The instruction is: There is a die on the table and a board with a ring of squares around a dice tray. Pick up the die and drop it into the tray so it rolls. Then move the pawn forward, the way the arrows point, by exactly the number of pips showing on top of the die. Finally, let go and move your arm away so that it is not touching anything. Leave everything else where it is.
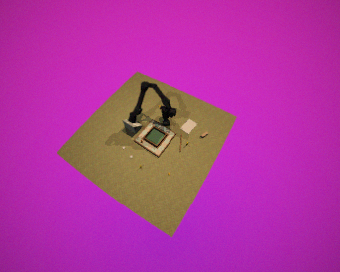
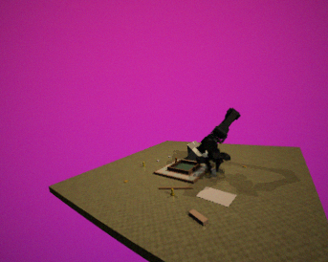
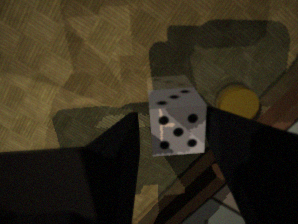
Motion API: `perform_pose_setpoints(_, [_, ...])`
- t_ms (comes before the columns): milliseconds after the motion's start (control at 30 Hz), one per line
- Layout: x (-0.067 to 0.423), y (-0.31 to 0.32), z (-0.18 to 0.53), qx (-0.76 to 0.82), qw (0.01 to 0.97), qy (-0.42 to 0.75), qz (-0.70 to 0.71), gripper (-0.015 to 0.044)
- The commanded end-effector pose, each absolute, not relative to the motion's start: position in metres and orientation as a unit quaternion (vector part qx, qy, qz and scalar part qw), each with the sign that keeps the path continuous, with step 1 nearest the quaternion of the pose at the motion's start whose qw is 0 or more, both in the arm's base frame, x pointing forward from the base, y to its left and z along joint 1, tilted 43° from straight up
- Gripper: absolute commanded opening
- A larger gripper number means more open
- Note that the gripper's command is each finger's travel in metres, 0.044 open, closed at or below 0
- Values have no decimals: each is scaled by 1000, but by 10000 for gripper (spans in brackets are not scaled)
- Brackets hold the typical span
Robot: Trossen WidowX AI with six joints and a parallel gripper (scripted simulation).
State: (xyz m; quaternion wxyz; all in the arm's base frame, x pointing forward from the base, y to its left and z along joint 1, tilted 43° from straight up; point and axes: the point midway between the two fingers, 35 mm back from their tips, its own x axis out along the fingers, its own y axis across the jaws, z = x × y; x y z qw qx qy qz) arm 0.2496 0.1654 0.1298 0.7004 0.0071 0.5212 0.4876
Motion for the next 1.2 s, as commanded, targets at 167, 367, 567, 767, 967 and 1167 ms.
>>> perform_pose_setpoints(167, [250, 165, 129, 6, 702, 522, 485, 71])
perform_pose_setpoints(367, [255, 155, 140, 4, 702, 523, 483, 0])
perform_pose_setpoints(567, [262, 136, 161, 1, 702, 525, 482, 0])
perform_pose_setpoints(767, [265, 118, 182, 1, 702, 525, 481, 0])
perform_pose_setpoints(967, [265, 99, 204, 2, 701, 525, 482, 0])
perform_pose_setpoints(1167, [263, 86, 221, 4, 701, 524, 483, 0])
